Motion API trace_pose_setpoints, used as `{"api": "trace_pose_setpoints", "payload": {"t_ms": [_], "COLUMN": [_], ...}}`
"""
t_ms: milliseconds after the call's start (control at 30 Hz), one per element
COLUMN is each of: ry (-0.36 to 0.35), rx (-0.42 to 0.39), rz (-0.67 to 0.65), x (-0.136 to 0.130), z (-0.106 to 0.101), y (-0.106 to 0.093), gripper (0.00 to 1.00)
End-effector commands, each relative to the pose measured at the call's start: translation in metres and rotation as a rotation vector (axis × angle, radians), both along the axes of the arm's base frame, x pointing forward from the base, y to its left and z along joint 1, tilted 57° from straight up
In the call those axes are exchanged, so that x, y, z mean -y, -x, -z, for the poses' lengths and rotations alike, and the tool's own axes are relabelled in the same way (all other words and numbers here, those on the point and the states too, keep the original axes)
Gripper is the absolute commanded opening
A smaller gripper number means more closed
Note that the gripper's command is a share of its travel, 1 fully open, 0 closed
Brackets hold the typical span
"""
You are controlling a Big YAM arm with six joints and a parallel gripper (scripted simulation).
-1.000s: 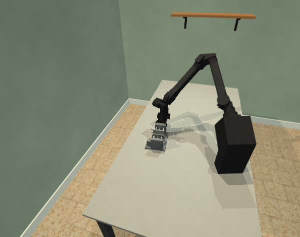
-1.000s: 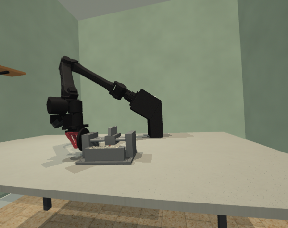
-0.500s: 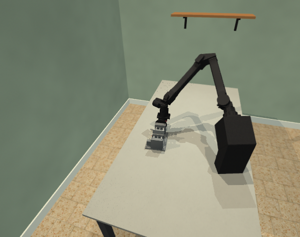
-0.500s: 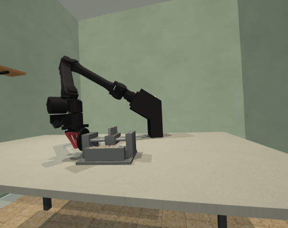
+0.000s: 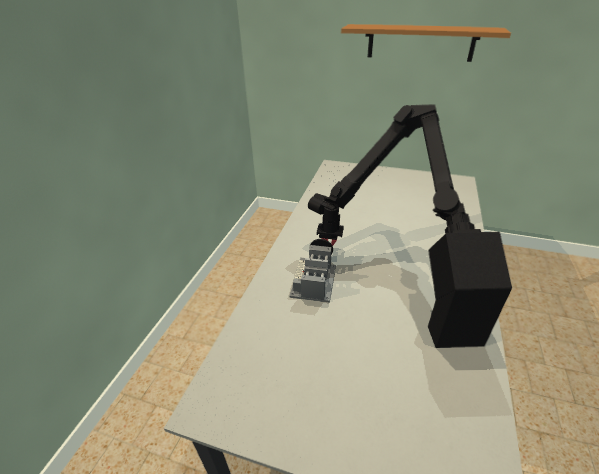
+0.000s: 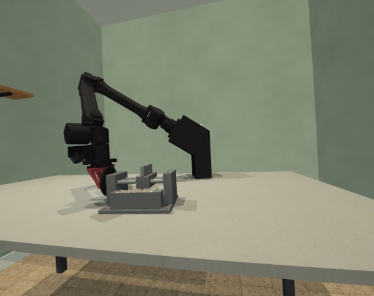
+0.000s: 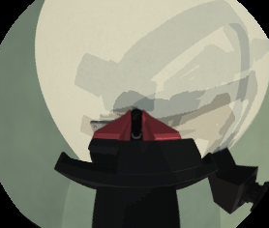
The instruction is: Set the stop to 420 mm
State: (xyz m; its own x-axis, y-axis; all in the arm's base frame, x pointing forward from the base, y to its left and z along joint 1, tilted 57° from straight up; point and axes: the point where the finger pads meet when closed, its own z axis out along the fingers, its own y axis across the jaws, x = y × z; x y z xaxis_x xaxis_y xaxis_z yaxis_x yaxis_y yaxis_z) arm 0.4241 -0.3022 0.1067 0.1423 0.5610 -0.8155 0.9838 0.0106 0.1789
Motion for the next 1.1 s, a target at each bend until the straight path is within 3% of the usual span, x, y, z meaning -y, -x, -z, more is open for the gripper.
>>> {"api": "trace_pose_setpoints", "payload": {"t_ms": [0,300,533,667,1000,1033,1067], "ry": [0.016,0.012,0.011,0.012,0.017,0.012,0.012], "rx": [0.003,0.007,0.003,0.007,0.022,0.007,0.005], "rz": [0.022,-0.007,0.029,-0.007,-0.007,0.029,0.029], "x": [0.005,-0.022,-0.009,-0.027,-0.039,-0.025,-0.025], "z": [-0.007,-0.015,-0.014,-0.018,-0.033,-0.026,-0.026], "y": [0.010,0.008,0.020,0.009,0.004,0.017,0.017], "gripper": [0.06,0.06,0.06,0.06,0.06,0.06,0.06]}}
